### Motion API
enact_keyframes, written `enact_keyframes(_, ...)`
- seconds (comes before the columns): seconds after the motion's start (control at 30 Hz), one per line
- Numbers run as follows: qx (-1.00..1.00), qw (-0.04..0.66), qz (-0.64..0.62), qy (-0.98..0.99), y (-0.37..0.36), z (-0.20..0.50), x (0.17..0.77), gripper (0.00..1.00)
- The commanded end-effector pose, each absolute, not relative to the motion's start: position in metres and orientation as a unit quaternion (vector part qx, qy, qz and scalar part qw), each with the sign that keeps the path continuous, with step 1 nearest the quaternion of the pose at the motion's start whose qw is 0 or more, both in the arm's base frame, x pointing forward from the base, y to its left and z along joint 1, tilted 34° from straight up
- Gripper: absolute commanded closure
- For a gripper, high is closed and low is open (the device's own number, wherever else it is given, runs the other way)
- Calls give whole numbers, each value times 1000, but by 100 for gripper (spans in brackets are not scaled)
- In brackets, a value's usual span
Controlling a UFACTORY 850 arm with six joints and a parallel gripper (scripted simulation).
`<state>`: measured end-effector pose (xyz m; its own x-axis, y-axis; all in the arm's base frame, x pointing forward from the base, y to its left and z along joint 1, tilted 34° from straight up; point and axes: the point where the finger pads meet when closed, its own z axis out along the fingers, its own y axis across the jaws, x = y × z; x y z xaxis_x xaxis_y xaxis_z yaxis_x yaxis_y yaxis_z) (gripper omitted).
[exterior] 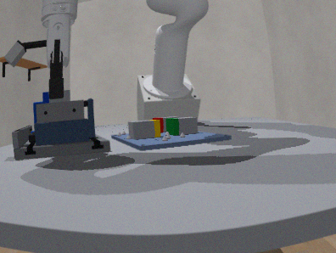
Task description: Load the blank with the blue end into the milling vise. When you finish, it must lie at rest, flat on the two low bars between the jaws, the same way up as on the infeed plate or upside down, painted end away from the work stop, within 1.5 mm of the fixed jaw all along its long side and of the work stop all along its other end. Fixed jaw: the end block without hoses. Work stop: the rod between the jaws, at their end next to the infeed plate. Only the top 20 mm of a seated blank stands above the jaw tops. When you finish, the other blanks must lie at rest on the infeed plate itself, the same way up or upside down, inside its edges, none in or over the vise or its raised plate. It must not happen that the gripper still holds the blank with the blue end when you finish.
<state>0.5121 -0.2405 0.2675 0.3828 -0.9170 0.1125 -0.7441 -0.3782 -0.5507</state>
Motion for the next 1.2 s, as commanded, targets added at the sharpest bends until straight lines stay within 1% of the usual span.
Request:
enact_keyframes(0.0, -804, 211, -206, 516, -241, 268, 512, 100)
enact_keyframes(1.17, -804, 210, -206, 516, -234, 269, 512, 100)
